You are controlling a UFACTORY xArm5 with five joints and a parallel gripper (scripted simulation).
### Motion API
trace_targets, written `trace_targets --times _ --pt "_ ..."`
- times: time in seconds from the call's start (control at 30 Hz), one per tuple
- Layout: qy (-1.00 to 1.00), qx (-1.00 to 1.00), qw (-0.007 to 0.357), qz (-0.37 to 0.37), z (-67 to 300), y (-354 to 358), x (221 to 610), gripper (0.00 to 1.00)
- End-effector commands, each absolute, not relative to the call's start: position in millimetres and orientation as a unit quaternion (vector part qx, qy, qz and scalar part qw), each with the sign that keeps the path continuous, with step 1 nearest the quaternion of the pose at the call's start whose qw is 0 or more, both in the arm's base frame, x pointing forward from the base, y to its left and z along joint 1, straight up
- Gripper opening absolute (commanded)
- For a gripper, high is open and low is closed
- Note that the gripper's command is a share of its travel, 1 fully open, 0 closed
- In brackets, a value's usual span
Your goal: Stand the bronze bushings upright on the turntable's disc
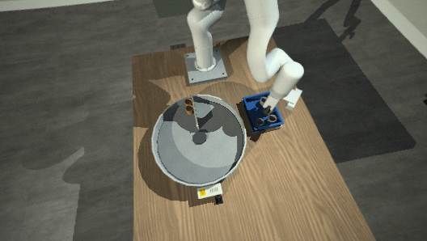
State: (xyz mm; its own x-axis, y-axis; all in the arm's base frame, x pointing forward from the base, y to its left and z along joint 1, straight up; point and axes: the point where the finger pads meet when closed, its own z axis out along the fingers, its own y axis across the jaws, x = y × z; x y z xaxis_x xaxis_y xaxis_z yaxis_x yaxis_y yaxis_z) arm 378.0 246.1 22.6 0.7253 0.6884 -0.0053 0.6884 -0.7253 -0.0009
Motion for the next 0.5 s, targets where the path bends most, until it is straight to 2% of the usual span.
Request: trace_targets --times 0.0,0.2,0.23,0.47 --pt "0.371 0.929 0.0 -0.001 23.9 247.0 379.2 0.48" --pt "0.371 0.929 0.0 -0.001 23.9 247.0 379.2 0.48" --pt "0.371 0.929 0.0 -0.001 23.9 247.0 379.2 0.0" --pt "0.371 0.929 0.0 -0.001 23.9 247.0 379.2 0.0"
